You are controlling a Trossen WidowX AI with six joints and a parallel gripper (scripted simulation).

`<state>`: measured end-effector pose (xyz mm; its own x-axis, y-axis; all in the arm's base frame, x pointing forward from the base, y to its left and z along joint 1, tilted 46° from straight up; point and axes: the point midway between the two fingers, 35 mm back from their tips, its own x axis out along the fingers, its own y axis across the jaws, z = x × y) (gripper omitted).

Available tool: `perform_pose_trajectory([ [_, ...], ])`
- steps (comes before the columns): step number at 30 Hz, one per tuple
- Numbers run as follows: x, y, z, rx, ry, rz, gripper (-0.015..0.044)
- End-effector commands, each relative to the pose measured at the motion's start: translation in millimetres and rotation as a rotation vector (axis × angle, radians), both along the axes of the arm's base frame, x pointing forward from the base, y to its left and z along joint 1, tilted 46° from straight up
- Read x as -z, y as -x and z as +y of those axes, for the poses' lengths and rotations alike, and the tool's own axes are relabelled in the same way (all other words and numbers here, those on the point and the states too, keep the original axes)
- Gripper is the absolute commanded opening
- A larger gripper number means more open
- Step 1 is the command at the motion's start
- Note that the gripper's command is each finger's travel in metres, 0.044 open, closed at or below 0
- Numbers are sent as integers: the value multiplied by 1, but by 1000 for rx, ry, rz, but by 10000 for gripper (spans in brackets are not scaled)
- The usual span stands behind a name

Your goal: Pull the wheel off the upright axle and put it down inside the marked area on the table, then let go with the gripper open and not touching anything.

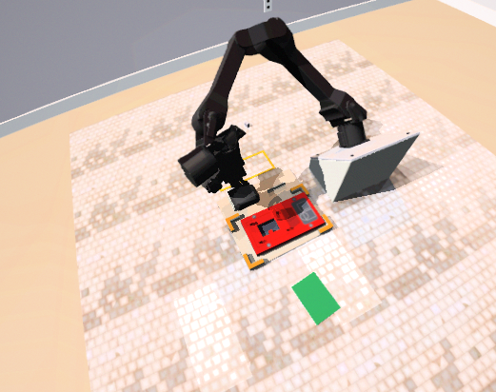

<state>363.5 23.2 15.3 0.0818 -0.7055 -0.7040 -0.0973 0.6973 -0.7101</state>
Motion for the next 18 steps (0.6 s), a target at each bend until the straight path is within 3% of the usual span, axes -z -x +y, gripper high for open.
perform_pose_trajectory([
  [1,-2,0,3,0,-4,-5,0],
  [18,-6,1,7,-2,-4,-5,0],
])
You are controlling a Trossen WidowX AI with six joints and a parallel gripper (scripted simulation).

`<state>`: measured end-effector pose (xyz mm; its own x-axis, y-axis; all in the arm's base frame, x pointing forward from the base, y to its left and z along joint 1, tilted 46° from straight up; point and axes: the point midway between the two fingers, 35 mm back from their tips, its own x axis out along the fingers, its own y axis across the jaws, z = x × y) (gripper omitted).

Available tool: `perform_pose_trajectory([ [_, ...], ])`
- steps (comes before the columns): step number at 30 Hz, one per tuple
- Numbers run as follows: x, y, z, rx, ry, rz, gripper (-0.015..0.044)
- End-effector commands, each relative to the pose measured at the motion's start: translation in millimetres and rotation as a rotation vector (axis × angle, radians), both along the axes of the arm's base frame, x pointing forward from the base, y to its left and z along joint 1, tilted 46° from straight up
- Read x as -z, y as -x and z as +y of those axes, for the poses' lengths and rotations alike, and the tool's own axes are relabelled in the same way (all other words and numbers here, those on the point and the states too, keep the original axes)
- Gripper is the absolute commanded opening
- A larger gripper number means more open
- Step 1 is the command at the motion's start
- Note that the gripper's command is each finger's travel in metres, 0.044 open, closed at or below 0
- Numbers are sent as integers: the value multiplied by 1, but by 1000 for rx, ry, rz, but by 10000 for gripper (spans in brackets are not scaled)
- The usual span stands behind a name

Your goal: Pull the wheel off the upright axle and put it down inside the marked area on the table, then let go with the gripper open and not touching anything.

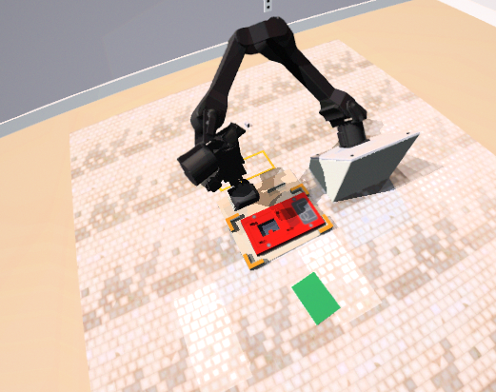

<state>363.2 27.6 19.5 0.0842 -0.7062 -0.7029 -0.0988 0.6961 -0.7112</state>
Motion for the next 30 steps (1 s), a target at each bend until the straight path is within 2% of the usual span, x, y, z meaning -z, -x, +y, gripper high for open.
perform_pose_trajectory([
  [1,-2,0,3,1,-5,-4,0],
  [30,-9,1,10,-2,-4,-4,0],
])
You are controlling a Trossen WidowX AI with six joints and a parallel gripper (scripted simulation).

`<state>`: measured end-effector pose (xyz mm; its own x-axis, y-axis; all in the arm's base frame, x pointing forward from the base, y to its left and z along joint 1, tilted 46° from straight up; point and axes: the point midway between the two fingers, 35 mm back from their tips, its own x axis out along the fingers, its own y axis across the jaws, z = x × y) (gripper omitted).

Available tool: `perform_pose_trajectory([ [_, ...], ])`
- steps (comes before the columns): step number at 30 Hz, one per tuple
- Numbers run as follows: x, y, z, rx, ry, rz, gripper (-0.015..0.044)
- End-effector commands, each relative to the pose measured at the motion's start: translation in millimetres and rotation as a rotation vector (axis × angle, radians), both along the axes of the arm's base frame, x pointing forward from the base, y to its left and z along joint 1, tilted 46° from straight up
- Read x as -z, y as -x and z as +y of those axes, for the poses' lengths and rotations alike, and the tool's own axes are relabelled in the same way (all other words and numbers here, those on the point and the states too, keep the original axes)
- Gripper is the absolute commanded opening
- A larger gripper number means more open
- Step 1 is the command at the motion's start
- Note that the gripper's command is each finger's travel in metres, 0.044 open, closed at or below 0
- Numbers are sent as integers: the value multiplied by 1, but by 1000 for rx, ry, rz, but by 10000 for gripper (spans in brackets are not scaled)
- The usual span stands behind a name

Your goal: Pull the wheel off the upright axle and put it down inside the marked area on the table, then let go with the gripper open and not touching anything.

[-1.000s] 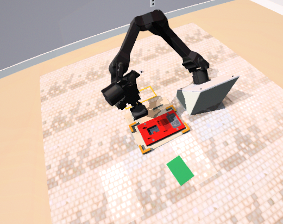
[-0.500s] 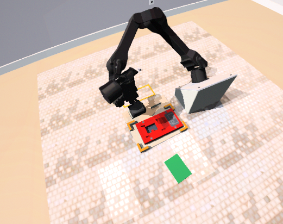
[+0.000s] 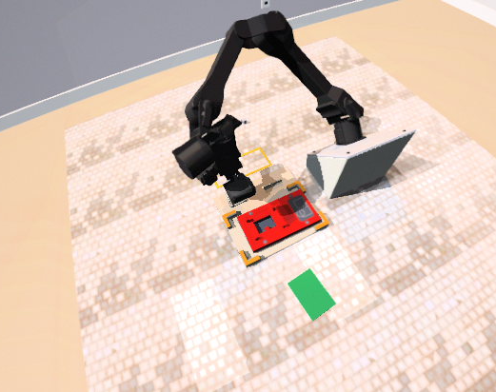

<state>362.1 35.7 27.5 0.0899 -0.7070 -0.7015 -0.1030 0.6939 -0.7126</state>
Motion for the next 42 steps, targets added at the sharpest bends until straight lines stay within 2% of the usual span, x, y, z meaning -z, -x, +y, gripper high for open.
perform_pose_trajectory([
  [1,-1,0,2,4,-6,-3,0],
  [17,-6,1,6,3,-5,-4,0],
  [29,-31,5,29,2,-6,-3,0],
  [42,-58,18,-4,-2,-1,1,0],
])
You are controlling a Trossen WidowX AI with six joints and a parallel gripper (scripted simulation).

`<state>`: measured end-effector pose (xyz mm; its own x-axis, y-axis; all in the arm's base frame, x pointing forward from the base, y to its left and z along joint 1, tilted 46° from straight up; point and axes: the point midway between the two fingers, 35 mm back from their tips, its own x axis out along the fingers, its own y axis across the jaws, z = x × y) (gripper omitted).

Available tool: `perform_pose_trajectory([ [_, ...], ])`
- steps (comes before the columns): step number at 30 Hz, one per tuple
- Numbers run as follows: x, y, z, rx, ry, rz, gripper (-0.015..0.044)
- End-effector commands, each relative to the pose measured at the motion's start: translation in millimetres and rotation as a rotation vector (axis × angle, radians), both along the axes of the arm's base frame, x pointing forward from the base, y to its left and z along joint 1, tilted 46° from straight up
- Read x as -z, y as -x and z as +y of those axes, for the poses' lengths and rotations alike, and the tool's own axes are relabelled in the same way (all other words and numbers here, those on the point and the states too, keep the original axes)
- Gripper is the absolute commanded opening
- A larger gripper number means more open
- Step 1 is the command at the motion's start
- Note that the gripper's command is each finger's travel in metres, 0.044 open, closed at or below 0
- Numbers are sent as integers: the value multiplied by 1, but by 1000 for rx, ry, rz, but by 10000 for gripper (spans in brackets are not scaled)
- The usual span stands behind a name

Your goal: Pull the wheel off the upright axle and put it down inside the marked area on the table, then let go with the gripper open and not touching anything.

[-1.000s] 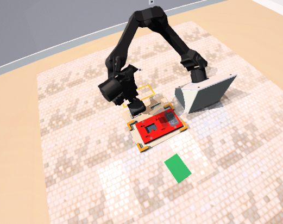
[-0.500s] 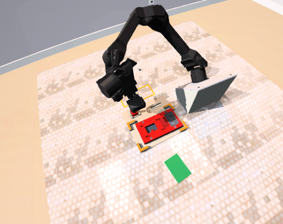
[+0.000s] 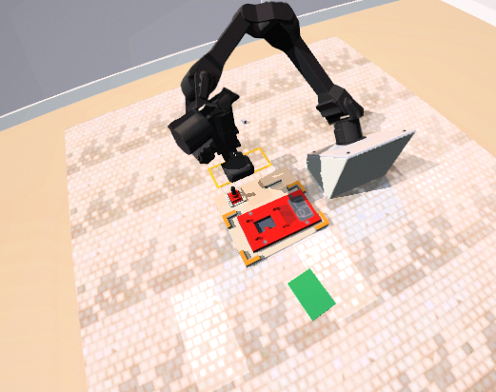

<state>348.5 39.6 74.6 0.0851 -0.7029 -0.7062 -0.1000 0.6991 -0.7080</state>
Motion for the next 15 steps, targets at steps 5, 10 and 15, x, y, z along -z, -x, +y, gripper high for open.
perform_pose_trajectory([
  [5,-24,13,-20,-7,5,0,0],
  [10,-36,22,-32,-6,5,0,0],
  [15,-47,31,-44,-4,5,-1,0],
])
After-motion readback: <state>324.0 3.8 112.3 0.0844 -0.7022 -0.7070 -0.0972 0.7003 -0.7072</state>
